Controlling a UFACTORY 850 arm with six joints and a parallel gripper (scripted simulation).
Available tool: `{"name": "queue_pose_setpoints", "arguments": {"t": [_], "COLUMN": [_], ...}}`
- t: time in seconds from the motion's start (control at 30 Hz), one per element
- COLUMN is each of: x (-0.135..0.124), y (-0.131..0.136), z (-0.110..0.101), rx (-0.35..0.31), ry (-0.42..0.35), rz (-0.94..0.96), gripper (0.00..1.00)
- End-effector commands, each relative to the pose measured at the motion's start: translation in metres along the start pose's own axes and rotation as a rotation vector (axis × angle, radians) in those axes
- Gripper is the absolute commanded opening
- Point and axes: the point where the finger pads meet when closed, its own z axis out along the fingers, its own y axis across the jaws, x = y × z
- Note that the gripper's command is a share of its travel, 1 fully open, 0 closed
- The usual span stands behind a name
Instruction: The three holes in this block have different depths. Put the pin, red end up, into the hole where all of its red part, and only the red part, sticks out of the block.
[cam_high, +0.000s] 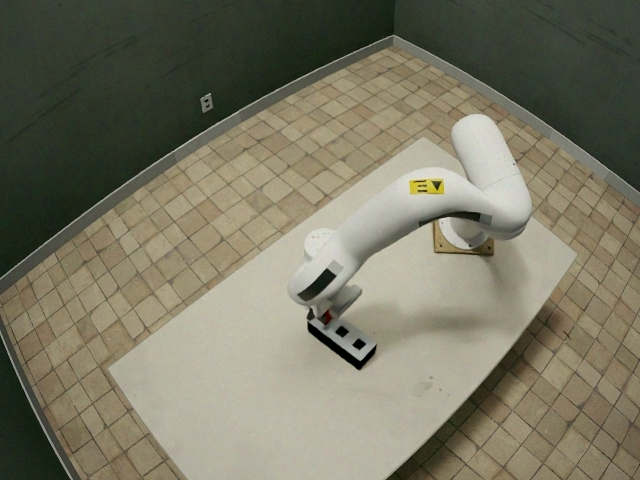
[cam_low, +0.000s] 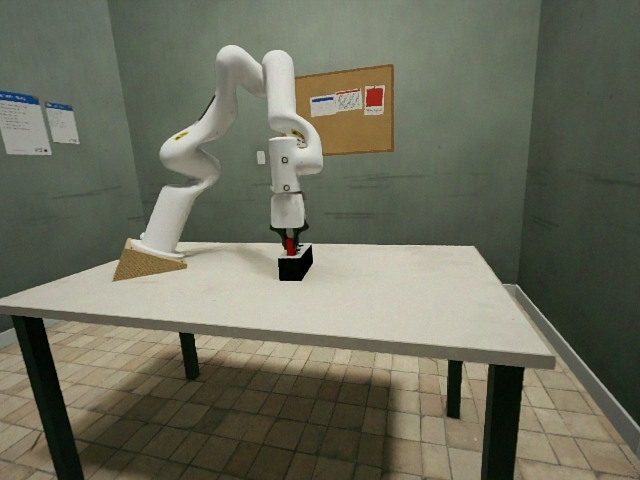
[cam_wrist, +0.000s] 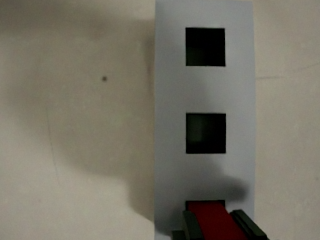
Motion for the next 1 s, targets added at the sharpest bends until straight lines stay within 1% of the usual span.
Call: {"name": "queue_pose_setpoints", "arguments": {"t": [0.0, 0.27, 0.3, 0.97], "x": [-0.0002, -0.0002, -0.0006, 0.0001], "y": [0.0009, 0.0009, 0.0003, 0.0012], "z": [-0.0006, -0.0006, 0.0034, 0.0033], "rx": [-0.002, -0.002, -0.002, -0.002], "ry": [-0.001, -0.001, -0.001, -0.001], "rz": [0.000, 0.000, 0.000, 0.000], "gripper": [0.00, 0.00, 0.00, 0.00]}}
